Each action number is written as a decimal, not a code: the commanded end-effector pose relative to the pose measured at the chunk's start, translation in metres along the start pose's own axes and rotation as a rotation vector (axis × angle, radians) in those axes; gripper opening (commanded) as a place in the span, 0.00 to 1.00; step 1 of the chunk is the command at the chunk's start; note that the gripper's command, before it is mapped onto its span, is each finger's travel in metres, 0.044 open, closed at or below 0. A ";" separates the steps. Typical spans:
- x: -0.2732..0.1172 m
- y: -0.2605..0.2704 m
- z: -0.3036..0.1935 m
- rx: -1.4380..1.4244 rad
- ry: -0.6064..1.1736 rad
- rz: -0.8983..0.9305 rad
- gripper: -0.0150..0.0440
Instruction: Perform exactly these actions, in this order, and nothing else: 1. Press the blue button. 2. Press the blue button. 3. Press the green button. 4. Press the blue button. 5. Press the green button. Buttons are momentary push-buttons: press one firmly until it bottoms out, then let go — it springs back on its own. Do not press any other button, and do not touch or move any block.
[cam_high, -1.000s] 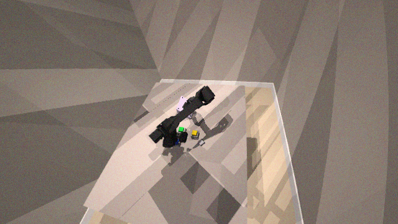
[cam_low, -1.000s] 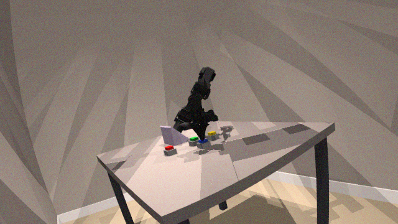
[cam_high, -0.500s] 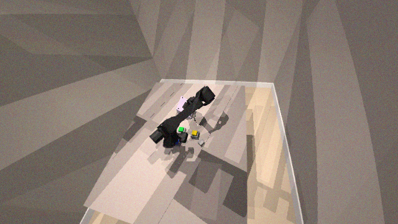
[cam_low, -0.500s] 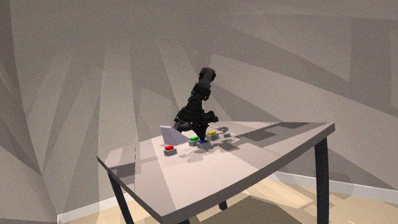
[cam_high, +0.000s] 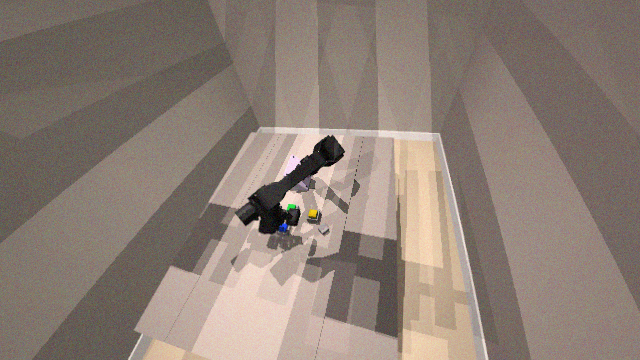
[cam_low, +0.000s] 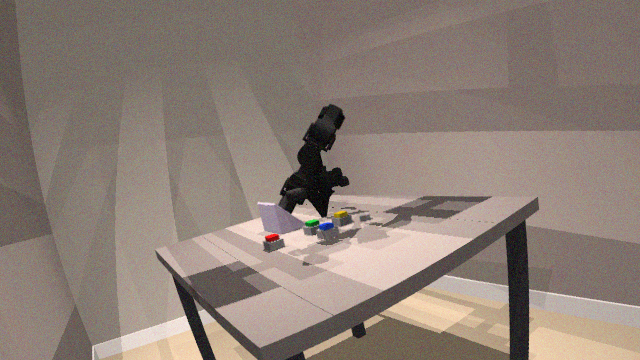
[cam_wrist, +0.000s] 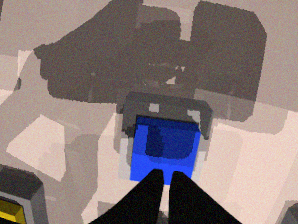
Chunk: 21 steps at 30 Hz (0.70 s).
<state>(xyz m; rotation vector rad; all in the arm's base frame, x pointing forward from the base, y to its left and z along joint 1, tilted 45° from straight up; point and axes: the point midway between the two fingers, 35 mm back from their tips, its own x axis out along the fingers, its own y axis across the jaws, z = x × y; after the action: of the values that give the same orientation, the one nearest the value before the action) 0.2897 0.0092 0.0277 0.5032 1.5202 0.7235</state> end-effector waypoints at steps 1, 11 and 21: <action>-0.002 0.001 -0.001 -0.007 0.007 -0.003 0.29; 0.014 0.000 0.000 -0.007 0.007 -0.003 0.29; 0.030 0.001 -0.001 -0.007 0.007 -0.002 0.29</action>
<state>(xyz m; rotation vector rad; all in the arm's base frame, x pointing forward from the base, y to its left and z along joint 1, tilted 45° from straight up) 0.2879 0.0254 0.0113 0.4847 1.5218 0.7298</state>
